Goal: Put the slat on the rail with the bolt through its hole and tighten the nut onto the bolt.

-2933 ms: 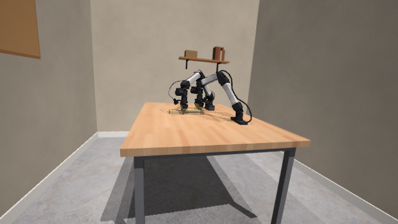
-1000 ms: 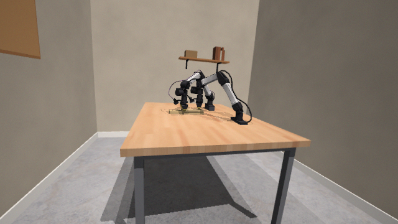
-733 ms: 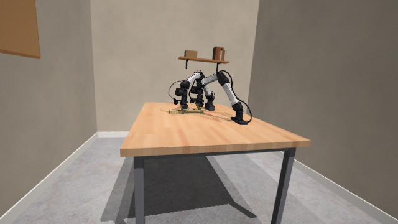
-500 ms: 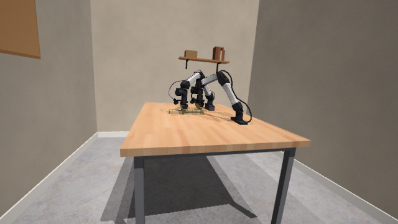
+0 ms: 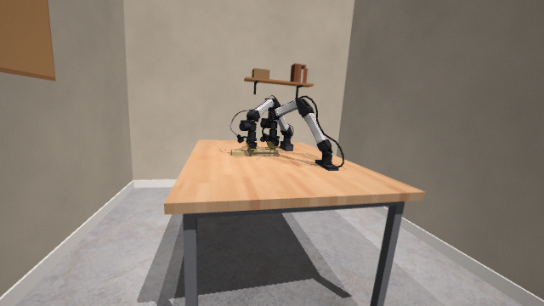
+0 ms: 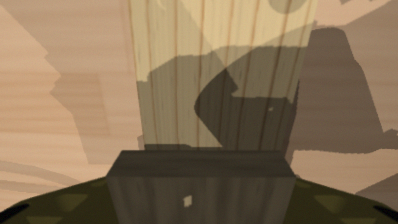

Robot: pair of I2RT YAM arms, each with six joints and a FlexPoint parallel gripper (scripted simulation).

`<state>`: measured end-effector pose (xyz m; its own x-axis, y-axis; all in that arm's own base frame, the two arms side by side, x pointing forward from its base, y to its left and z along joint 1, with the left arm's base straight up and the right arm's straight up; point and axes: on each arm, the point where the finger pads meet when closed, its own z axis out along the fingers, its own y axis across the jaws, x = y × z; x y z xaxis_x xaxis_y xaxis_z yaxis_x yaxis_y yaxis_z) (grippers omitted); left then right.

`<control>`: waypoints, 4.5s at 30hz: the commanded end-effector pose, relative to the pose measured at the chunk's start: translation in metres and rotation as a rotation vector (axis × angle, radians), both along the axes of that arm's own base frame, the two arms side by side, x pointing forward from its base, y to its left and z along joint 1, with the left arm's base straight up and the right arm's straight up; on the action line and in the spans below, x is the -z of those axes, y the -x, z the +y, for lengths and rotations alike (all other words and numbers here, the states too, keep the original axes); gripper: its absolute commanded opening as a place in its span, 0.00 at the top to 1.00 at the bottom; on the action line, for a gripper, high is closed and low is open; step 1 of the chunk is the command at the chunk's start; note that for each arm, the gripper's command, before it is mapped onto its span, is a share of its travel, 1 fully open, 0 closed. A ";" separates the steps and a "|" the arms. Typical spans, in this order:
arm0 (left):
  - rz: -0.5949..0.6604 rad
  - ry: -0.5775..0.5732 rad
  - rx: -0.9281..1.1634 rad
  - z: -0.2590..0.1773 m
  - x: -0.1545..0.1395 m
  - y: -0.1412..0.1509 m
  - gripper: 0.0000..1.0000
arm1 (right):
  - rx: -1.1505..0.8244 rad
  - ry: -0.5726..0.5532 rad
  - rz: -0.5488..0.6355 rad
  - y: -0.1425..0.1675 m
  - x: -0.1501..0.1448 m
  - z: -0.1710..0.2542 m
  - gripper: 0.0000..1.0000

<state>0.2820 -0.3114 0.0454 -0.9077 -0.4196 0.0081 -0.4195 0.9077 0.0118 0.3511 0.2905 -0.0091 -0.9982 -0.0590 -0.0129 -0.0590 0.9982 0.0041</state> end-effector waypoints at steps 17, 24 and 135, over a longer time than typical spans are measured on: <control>-0.023 0.012 -0.005 -0.003 -0.007 -0.004 0.64 | -0.002 -0.011 -0.012 -0.003 -0.005 0.001 0.33; -0.023 0.012 -0.005 -0.003 -0.005 -0.004 0.64 | -0.002 -0.011 -0.012 -0.003 -0.005 0.001 0.33; 0.002 0.003 0.111 -0.001 0.004 0.000 0.89 | -0.002 -0.011 -0.012 -0.003 -0.005 0.001 0.33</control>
